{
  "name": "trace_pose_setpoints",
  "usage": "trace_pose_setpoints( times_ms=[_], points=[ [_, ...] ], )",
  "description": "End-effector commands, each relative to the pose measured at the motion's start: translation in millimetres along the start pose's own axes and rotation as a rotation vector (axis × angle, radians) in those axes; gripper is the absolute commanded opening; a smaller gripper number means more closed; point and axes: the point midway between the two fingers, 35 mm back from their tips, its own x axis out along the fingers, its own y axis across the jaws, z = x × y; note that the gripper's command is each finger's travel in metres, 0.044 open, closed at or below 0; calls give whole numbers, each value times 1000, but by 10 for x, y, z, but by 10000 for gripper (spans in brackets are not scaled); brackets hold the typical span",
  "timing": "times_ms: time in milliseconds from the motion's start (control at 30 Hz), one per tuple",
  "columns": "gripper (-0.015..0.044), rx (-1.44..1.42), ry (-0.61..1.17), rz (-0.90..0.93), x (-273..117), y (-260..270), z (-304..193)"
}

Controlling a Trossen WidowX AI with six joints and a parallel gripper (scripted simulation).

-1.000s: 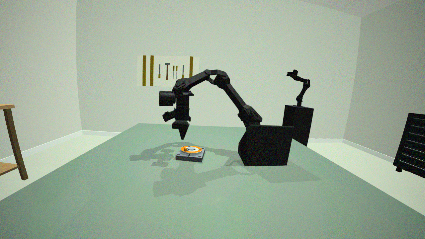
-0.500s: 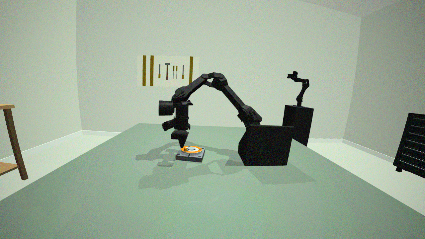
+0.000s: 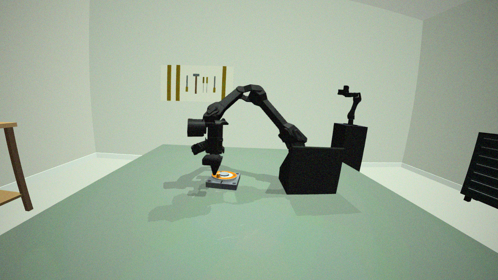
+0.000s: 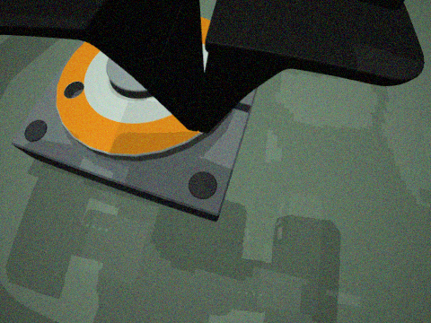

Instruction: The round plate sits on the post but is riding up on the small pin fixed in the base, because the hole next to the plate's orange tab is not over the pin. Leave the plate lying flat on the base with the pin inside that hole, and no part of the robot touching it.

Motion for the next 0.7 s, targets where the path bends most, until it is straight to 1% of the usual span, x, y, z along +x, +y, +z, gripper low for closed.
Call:
trace_pose_setpoints(
  times_ms=[0,667],
  points=[
    [0,0,8,1,20,38,-69],
    [0,-1,8,1,14,89,-164]
  ],
)
